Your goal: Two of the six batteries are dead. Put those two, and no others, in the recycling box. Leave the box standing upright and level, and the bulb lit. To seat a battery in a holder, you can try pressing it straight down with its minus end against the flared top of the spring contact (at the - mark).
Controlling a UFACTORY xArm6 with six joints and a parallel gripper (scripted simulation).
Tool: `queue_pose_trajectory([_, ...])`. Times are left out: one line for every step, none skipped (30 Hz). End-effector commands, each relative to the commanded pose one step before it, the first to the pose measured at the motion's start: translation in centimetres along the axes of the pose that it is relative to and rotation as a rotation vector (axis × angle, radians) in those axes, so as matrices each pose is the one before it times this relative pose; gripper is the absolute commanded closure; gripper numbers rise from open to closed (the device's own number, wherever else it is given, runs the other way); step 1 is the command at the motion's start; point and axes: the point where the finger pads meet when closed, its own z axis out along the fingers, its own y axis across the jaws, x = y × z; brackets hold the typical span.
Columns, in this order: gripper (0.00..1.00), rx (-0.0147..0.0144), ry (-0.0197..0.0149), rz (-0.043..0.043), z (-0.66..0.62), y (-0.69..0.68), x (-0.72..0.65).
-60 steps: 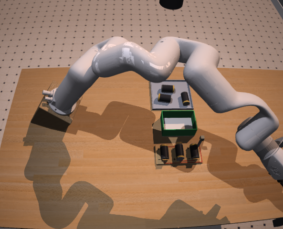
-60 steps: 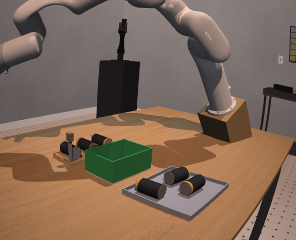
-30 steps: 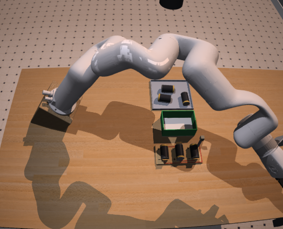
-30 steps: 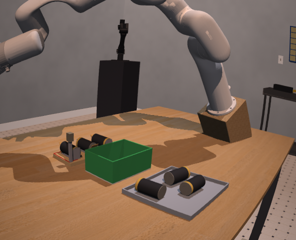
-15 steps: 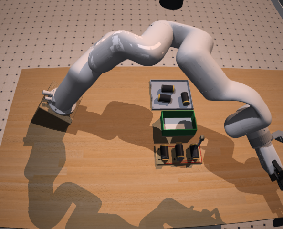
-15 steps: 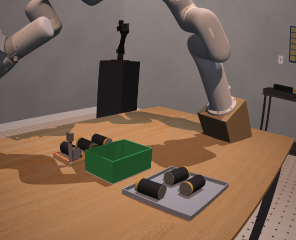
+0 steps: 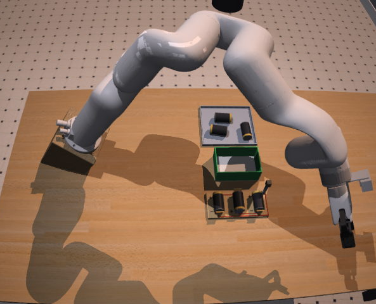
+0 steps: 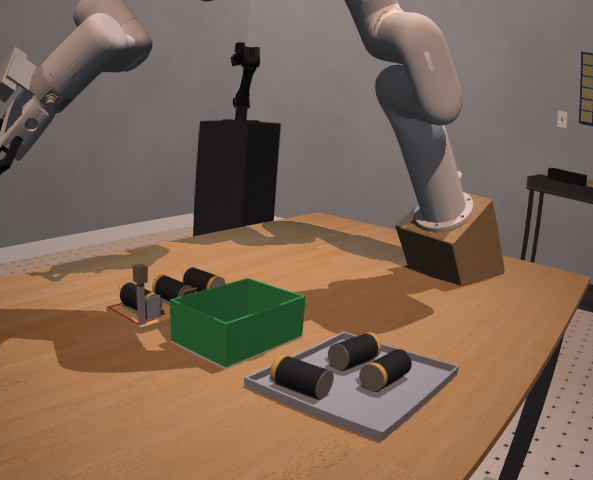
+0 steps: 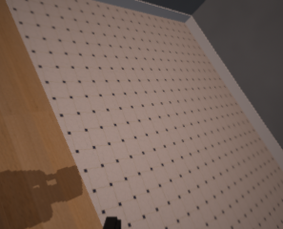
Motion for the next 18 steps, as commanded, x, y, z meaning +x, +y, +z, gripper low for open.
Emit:
queue_pose_trajectory([0.00, 0.03943, -0.09583, 0.12116, -1.535, -0.004, -2.274])
queue_pose_trajectory([0.00, 0.00000, 0.00000, 0.00000, 0.000, 0.000, 0.000])
queue_pose_trajectory([0.00, 0.01753, -0.05076, 0.06800, -0.590, -0.052, -1.545])
queue_pose_trajectory([0.00, 0.00024, -0.00071, 0.00094, -0.007, 0.000, -0.022])
queue_pose_trajectory([0.00, 0.00000, 0.00000, 0.00000, 0.000, 0.000, 0.000])
queue_pose_trajectory([0.00, 0.01598, -0.04959, 0.06506, -0.521, 0.009, -1.557])
queue_pose_trajectory([0.00, 0.00000, 0.00000, 0.00000, 0.000, 0.000, 0.000])
queue_pose_trajectory([0.00, 0.00000, 0.00000, 0.00000, 0.000, 0.000, 0.000])
queue_pose_trajectory([0.00, 0.01558, -0.05191, 0.06689, -0.489, 0.072, -1.671])
queue_pose_trajectory([0.00, 0.00117, -0.00407, 0.00520, -0.033, 0.012, -0.133])
queue_pose_trajectory([0.00, 0.00000, 0.00000, 0.00000, 0.000, 0.000, 0.000])
queue_pose_trajectory([0.00, 0.01313, -0.04719, 0.05984, -0.384, 0.136, -1.552])
queue_pose_trajectory([0.00, 0.00162, -0.00606, 0.00763, -0.042, 0.027, -0.201])
queue_pose_trajectory([0.00, 0.00000, 0.00000, 0.00000, 0.000, 0.000, 0.000])
queue_pose_trajectory([0.00, 0.01236, -0.04800, 0.06005, -0.333, 0.208, -1.604])
queue_pose_trajectory([0.00, 0.00124, -0.00499, 0.00621, -0.028, 0.030, -0.168])
queue_pose_trajectory([0.00, 0.00000, 0.00000, 0.00000, 0.000, 0.000, 0.000])
queue_pose_trajectory([0.00, 0.01180, -0.04963, 0.06140, -0.285, 0.288, -1.676])
